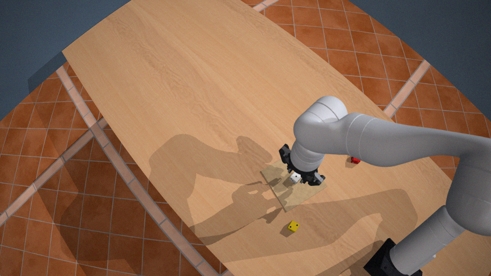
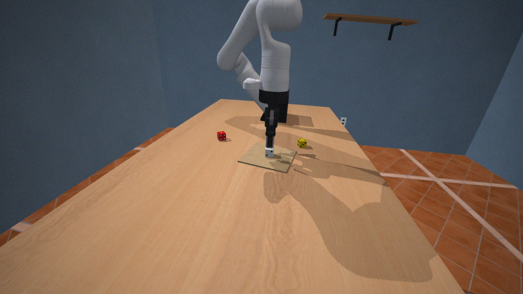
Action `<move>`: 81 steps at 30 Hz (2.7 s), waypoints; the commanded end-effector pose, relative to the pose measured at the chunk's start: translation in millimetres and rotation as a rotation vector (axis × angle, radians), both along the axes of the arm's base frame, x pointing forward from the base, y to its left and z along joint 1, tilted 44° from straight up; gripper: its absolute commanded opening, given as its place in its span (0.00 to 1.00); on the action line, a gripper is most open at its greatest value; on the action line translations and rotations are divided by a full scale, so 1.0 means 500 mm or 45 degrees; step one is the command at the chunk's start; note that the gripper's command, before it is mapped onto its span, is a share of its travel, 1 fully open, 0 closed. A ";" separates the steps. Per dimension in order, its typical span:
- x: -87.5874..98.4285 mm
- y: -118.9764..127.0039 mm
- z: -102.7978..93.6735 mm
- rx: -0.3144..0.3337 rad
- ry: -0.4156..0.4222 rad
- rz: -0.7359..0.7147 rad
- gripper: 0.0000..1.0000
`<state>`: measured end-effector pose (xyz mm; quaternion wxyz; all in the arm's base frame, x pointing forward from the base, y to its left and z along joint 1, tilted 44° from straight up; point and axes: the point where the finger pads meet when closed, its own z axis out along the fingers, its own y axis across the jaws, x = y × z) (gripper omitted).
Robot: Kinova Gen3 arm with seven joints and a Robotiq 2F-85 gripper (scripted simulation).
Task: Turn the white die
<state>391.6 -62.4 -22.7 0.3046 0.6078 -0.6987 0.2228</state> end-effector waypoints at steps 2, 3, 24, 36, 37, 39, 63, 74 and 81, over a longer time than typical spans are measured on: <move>0.004 0.010 0.009 0.002 -0.003 0.003 0.41; 0.005 0.014 0.012 0.002 -0.003 0.003 0.41; 0.016 0.062 0.064 0.002 -0.003 0.003 0.41; 0.016 0.066 0.058 -0.262 0.046 0.018 0.41; 0.016 0.066 0.058 -0.285 0.048 0.019 0.41; 0.016 0.066 0.058 -0.285 0.048 0.019 0.41; 0.016 0.070 0.051 -0.655 0.104 0.042 0.41; 0.017 0.069 0.047 -0.816 0.137 0.049 0.41; 0.016 0.071 0.043 -0.979 0.158 0.061 0.41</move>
